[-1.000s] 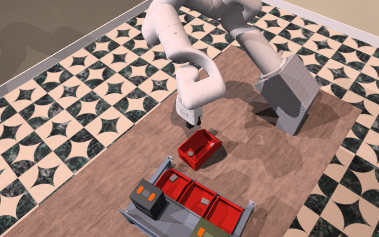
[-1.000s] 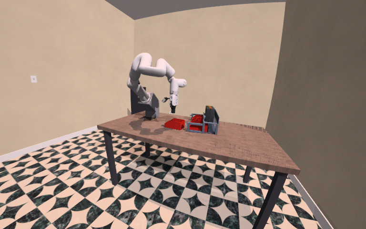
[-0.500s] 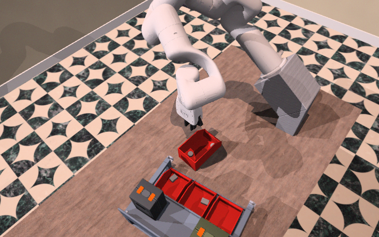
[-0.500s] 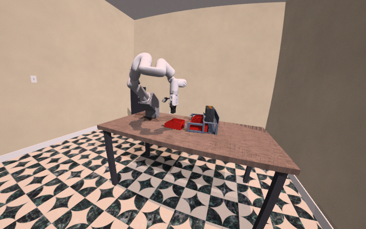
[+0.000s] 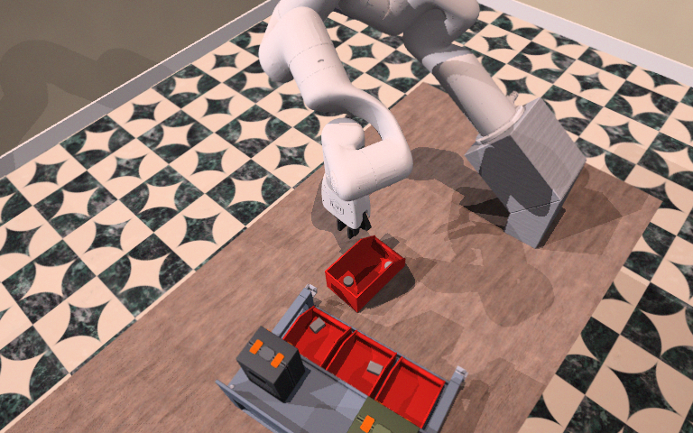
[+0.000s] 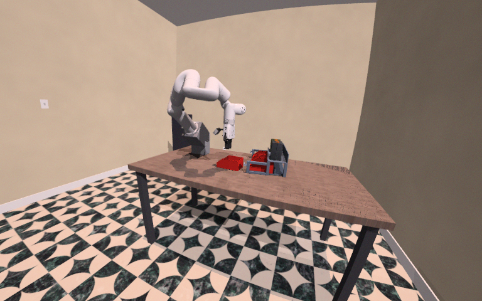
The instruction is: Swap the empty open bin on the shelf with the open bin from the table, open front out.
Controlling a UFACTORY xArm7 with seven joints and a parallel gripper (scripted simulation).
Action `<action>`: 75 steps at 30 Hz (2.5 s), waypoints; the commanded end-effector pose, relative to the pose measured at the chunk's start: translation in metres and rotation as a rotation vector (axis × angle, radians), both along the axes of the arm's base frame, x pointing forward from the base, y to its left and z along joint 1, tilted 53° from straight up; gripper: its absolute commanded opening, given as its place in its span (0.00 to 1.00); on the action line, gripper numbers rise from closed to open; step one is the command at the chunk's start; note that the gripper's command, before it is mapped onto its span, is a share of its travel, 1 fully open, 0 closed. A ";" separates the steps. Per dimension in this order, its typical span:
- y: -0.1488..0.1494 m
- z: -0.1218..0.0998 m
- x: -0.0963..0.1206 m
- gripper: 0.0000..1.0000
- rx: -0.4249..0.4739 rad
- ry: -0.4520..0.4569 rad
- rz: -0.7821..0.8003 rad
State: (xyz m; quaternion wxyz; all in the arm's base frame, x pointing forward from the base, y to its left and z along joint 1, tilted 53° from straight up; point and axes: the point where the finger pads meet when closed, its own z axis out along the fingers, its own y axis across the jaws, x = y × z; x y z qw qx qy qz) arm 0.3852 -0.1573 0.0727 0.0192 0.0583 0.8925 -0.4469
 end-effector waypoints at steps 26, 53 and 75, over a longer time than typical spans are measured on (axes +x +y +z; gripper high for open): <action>-0.004 -0.004 0.001 0.26 0.001 -0.002 0.003; -0.039 -0.030 0.000 0.26 0.001 -0.002 0.003; -0.053 -0.041 0.000 0.26 0.001 -0.002 0.003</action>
